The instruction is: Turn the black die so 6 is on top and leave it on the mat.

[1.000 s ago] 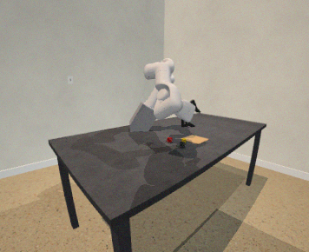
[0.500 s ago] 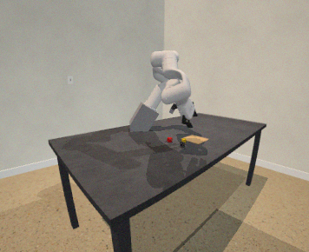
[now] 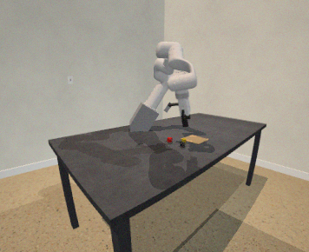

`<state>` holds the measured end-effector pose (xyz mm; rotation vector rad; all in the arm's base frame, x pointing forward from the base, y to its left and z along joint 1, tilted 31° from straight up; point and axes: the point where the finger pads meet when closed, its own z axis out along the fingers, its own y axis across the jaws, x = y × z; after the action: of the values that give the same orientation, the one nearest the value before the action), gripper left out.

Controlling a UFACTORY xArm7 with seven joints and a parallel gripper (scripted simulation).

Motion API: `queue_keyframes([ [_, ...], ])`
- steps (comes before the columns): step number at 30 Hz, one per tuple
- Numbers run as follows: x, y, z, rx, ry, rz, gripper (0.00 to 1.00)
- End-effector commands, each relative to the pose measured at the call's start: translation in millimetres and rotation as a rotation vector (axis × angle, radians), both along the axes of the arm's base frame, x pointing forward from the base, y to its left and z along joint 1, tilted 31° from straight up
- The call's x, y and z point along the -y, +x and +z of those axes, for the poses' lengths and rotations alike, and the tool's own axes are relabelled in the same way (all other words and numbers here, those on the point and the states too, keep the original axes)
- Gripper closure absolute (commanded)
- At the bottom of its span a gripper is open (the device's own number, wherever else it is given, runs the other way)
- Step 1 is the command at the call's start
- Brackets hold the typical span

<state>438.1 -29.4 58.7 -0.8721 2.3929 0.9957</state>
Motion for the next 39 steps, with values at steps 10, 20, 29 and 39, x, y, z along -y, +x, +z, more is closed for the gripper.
queue_keyframes([
  [10,39,-12,-13,0.203,-0.332,0.122,0.0],
  [20,45,-14,-14,0.227,-0.375,0.143,0.0],
  [29,45,-14,-14,0.227,-0.375,0.143,0.0],
  [39,45,-13,-16,0.228,-0.375,0.143,0.0],
])
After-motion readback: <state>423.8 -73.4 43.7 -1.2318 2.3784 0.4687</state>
